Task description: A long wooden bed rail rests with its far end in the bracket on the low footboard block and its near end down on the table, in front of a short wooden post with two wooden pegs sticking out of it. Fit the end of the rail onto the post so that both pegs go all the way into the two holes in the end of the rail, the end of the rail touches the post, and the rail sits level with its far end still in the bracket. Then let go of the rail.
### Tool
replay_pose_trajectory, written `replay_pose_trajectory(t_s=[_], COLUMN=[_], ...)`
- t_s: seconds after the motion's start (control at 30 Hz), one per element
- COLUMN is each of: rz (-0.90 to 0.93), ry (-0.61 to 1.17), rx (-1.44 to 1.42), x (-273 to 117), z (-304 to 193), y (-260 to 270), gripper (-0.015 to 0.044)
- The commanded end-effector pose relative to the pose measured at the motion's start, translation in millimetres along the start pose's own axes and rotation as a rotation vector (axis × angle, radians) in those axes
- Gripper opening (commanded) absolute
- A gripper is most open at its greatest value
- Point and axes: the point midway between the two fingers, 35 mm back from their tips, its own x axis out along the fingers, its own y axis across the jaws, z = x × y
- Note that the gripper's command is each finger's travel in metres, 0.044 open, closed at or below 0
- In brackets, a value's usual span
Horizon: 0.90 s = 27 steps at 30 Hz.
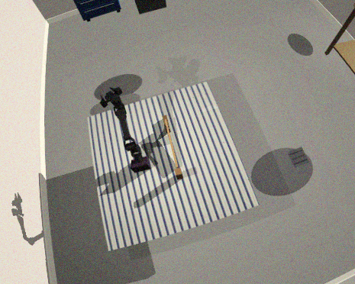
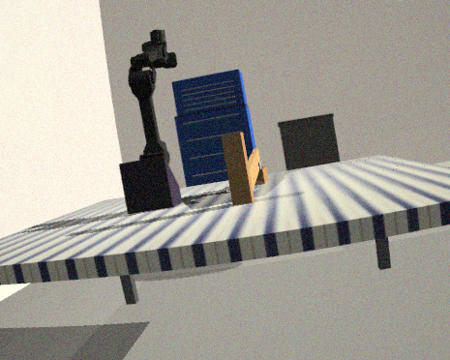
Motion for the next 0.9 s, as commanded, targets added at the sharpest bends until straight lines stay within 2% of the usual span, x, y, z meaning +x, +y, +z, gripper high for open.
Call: replay_pose_trajectory(t_s=[0.0,0.23,0.43,0.67,0.87], rz=[-0.053,-0.169,-0.256,-0.346,-0.423], ry=[0.142,0.431,0.683,0.972,1.223], rx=[-0.089,-0.251,-0.350,-0.413,-0.414], x=[25,47,35,-14,-86], z=[-45,-132,-202,-270,-313], y=[-15,-64,-118,-185,-238], gripper=[0.0440,0.0440,0.0440,0.0440,0.0440])
